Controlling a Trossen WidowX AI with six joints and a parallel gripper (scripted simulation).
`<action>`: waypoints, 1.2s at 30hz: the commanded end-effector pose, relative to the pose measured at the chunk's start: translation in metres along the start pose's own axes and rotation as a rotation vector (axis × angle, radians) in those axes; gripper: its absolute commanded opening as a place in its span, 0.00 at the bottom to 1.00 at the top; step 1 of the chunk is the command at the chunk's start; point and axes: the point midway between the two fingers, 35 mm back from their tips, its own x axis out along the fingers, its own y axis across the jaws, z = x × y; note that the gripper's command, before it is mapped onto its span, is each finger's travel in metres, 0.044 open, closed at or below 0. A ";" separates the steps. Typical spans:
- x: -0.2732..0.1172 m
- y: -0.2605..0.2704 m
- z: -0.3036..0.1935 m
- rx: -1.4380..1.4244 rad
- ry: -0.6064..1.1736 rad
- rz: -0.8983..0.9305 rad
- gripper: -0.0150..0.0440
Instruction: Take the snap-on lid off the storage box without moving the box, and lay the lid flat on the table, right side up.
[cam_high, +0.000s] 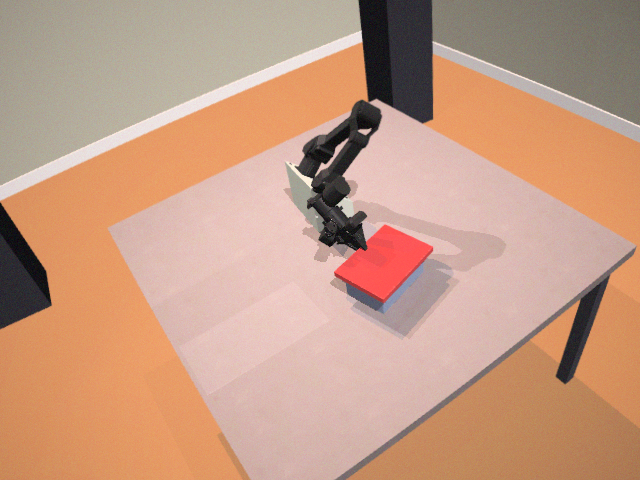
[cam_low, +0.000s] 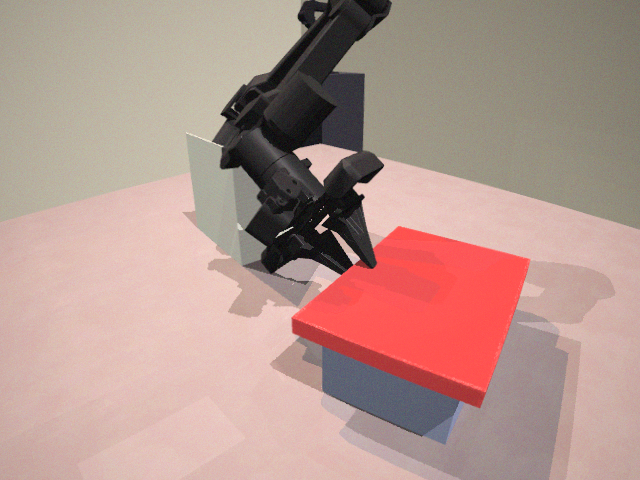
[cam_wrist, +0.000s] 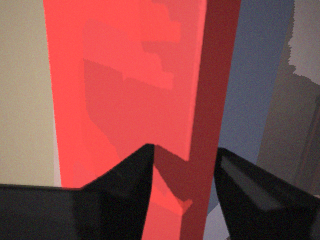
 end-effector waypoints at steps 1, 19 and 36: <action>-0.001 0.001 0.000 -0.001 0.001 0.000 0.25; -0.004 0.003 0.000 -0.001 0.001 0.000 0.25; -0.006 0.005 0.000 -0.001 0.001 0.000 0.25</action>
